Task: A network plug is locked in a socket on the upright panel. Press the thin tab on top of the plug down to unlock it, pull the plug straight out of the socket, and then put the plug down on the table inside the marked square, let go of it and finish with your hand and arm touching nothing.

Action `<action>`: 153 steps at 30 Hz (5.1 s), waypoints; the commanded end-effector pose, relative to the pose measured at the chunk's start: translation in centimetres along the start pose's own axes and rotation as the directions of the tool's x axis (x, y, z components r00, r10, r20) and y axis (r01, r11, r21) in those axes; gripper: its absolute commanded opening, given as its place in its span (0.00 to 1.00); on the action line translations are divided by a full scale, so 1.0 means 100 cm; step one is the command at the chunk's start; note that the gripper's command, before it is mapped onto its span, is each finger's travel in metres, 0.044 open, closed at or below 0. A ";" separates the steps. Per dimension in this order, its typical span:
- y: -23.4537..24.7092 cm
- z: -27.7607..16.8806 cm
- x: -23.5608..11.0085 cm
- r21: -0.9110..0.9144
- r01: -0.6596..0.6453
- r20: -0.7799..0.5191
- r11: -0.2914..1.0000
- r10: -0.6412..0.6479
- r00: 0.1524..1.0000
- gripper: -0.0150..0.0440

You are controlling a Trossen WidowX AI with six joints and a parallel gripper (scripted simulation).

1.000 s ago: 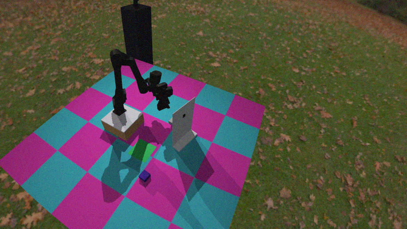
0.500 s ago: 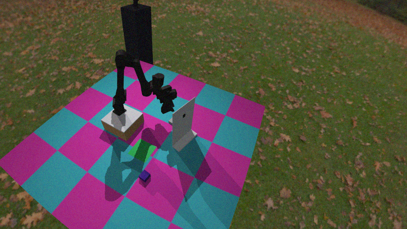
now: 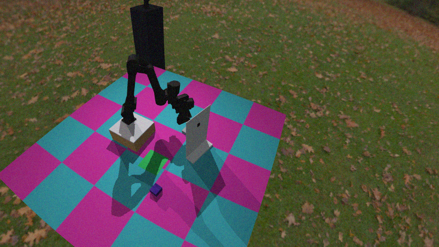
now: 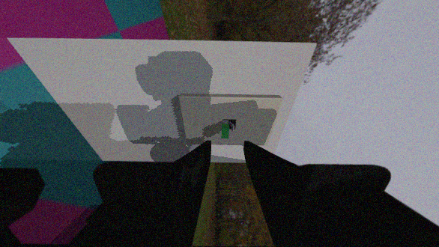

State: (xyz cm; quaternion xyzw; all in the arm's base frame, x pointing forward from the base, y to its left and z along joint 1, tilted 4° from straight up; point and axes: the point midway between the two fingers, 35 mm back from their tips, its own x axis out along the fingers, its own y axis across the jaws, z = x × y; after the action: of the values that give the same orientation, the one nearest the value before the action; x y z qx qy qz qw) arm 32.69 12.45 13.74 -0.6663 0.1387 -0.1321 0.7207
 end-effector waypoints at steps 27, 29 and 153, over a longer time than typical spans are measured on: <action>-0.001 0.007 0.031 0.000 0.005 0.004 1.000 -0.005 1.000 0.38; -0.001 0.007 0.031 0.000 0.005 0.004 1.000 -0.005 1.000 0.36; -0.027 -0.005 -0.042 0.000 -0.001 0.005 1.000 0.001 1.000 0.25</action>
State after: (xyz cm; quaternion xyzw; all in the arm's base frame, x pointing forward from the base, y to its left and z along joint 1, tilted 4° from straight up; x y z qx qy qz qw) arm 28.91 13.36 15.79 -0.6691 0.1368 -0.1282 0.7191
